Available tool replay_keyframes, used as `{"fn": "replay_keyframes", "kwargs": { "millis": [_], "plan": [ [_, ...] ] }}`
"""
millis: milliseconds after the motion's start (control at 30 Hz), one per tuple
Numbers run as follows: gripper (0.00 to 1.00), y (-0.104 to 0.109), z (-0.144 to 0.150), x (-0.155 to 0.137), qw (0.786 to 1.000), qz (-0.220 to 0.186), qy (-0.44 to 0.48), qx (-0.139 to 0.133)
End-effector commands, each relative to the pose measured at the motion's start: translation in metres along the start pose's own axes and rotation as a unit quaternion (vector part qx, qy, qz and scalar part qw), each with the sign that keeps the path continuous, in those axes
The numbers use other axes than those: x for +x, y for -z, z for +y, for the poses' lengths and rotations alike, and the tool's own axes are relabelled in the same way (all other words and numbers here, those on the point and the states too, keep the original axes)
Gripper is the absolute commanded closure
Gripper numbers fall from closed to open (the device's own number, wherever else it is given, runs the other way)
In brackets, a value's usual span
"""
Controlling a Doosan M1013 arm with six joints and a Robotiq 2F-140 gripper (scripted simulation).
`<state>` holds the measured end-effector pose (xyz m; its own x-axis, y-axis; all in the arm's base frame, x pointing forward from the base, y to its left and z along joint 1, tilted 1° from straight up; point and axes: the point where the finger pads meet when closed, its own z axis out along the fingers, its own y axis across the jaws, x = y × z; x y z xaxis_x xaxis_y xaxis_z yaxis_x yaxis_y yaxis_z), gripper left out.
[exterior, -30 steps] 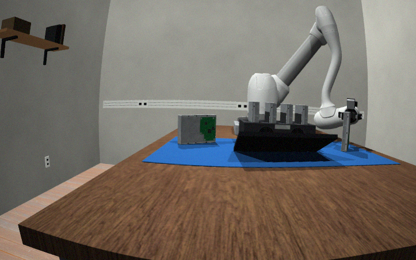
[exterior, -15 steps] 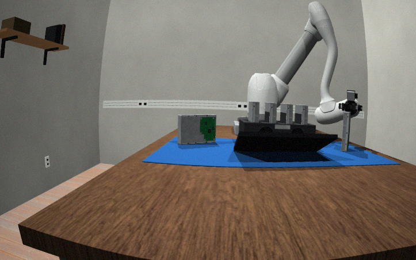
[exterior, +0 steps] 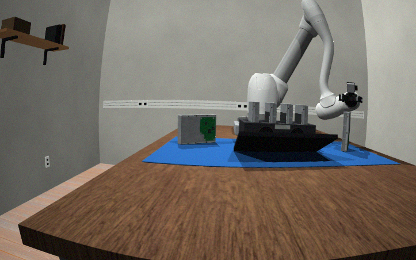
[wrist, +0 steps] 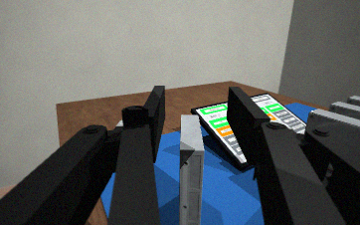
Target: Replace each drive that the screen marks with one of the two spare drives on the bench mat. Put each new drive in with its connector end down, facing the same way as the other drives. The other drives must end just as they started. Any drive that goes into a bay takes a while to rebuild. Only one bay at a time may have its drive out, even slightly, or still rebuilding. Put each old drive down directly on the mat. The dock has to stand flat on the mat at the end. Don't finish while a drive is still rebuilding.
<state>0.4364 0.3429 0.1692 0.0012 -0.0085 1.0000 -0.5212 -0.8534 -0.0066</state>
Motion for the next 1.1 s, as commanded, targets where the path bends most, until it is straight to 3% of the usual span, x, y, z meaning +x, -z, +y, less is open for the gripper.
{"fn": "replay_keyframes", "kwargs": {
  "millis": [0, 833, 1067],
  "plan": [
    [0.6, 0.0, 0.0, 0.005, 1.0, 0.0, 0.0, 0.0],
    [0.6, 0.0, 0.0, 0.023, 1.0, -0.001, 0.0, 0.0],
    [0.6, -0.001, 0.001, 0.022, 0.999, -0.04, 0.0, -0.003]
  ]
}}
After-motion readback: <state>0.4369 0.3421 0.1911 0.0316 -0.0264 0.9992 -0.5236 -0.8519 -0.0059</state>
